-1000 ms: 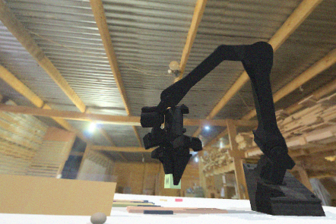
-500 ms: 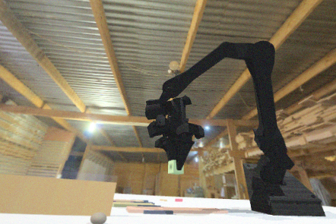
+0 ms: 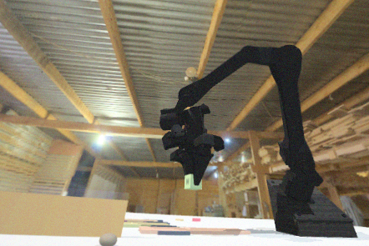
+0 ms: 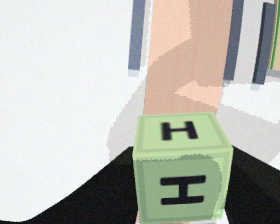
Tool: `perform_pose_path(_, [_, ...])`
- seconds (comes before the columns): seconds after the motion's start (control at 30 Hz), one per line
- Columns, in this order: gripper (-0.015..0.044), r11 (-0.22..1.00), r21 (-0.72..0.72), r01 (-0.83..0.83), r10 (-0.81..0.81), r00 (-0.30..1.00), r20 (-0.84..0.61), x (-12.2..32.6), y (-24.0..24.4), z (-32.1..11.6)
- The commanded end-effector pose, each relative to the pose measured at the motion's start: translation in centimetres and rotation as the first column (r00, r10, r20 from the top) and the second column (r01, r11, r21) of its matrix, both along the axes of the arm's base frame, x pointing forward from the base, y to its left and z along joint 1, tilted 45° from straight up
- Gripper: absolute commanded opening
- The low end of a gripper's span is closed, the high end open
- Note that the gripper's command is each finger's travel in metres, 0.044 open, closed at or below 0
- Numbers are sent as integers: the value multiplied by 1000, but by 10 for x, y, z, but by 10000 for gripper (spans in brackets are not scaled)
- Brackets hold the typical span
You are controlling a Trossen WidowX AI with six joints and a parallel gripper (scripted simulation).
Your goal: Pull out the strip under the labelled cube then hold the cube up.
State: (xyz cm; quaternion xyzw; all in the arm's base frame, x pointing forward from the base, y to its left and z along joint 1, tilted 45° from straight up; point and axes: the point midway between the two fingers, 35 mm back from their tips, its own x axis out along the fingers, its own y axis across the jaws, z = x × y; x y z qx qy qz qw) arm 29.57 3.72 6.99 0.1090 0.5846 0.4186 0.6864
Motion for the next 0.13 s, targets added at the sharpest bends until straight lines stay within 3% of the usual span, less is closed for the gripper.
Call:
perform_pose_path(0.0, [0, 1000, -5, -4, 4, 1000, 2, 0, -1, 0])
perform_pose_path(0.1, [0, 1000, -5, -4, 4, 1000, 2, 0, -1, 0])
